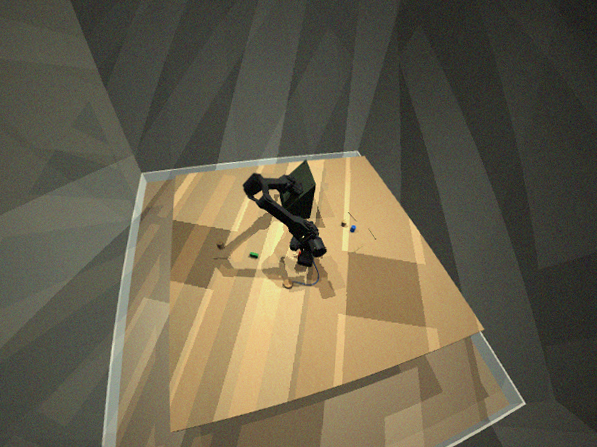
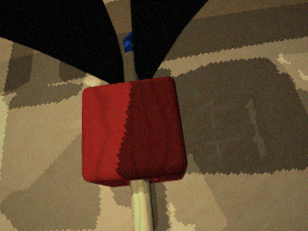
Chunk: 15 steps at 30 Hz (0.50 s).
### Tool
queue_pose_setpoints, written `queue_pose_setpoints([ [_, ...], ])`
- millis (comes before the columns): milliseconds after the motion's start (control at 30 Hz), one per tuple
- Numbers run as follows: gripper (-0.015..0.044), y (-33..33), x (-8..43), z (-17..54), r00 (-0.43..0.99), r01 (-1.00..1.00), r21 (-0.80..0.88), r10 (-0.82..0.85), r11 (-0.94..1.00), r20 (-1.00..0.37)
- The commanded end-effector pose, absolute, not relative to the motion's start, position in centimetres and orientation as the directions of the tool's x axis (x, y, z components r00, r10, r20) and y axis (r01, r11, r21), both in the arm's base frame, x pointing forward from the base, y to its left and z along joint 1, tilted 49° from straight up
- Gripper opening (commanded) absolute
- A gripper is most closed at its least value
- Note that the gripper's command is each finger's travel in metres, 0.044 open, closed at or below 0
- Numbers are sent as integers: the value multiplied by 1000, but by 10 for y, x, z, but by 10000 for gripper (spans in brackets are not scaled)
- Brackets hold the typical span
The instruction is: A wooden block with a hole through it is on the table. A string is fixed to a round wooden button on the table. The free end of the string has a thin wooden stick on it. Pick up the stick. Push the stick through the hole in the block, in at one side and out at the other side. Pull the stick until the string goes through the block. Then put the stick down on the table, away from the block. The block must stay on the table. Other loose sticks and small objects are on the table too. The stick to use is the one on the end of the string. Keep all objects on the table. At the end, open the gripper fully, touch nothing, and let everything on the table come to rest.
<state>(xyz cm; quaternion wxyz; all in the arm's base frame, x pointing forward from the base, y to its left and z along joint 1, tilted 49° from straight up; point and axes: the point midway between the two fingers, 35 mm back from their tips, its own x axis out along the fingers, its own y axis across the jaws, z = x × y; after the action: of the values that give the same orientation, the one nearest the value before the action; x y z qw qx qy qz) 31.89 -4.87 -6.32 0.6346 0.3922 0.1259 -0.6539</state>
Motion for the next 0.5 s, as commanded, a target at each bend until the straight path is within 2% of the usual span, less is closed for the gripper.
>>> queue_pose_setpoints([
  [0, 26, -49, 319, -63, 113, 929, 333, -731, -163, -673],
  [133, 120, -49, 319, -63, 113, 929, 333, -731, -163, -673],
  [233, 120, -47, 319, -62, 113, 929, 333, -731, -163, -673],
  [467, 120, 12, 310, -10, 113, 929, 332, -728, -164, -676],
])
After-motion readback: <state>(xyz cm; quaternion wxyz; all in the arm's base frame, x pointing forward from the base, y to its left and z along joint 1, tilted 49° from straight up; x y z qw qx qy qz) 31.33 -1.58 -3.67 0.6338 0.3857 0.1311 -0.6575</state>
